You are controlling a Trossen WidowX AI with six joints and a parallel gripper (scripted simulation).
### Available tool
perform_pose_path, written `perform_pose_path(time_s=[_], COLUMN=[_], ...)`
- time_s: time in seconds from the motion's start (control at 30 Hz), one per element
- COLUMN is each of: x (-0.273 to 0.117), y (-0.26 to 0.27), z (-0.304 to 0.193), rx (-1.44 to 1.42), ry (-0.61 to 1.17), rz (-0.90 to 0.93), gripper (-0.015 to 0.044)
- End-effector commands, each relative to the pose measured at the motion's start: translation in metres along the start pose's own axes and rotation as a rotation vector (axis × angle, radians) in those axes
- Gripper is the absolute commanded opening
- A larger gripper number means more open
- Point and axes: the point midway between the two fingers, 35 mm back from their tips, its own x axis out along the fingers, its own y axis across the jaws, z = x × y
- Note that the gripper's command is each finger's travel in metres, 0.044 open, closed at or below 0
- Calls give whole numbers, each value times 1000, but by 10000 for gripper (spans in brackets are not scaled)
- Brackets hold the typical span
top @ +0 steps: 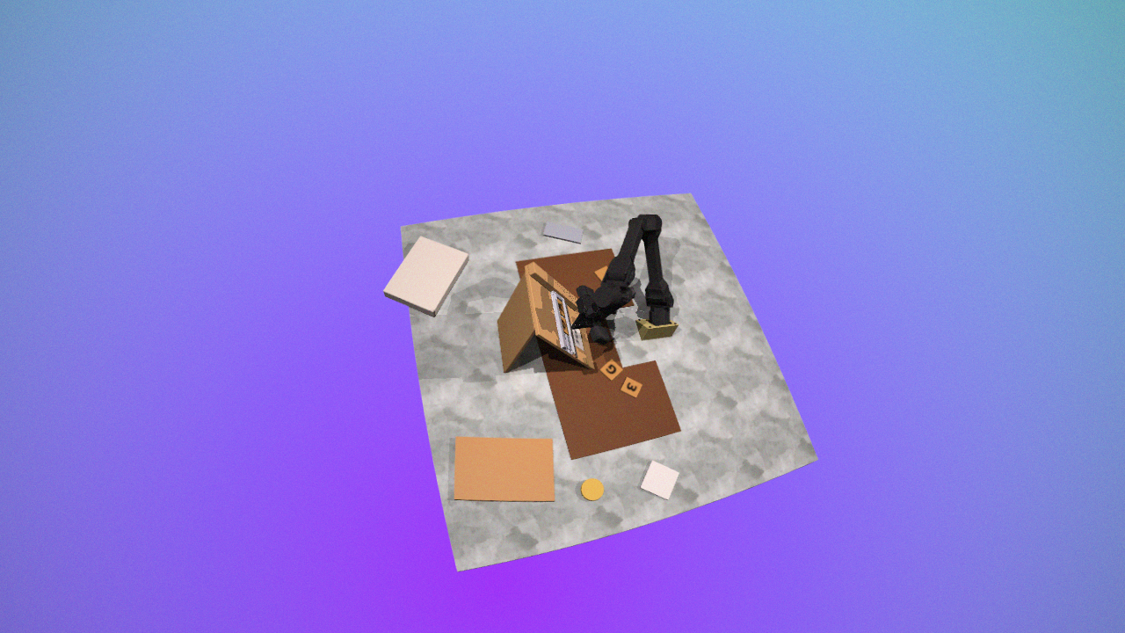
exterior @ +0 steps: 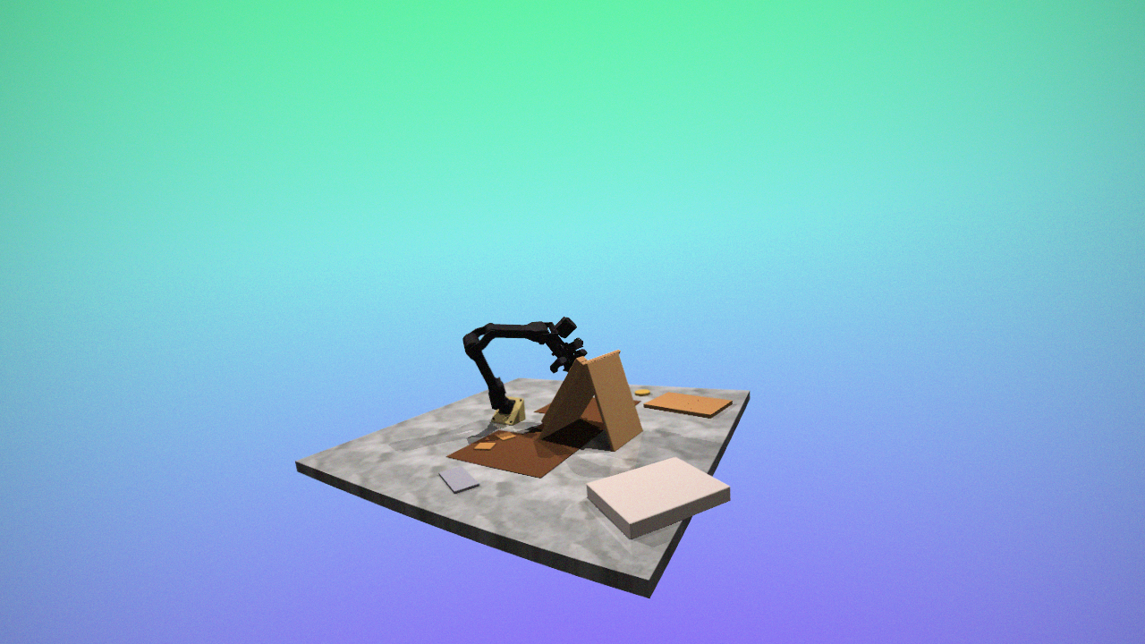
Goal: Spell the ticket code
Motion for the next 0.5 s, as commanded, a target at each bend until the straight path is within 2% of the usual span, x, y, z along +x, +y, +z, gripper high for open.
perform_pose_path(time_s=[0.0,0.3,0.47], x=[4,4,4], y=[8,7,6], z=[8,9,9], rx=[13,58,62], ry=[143,459,482], rz=[20,-46,-55], gripper=[0,0,0])
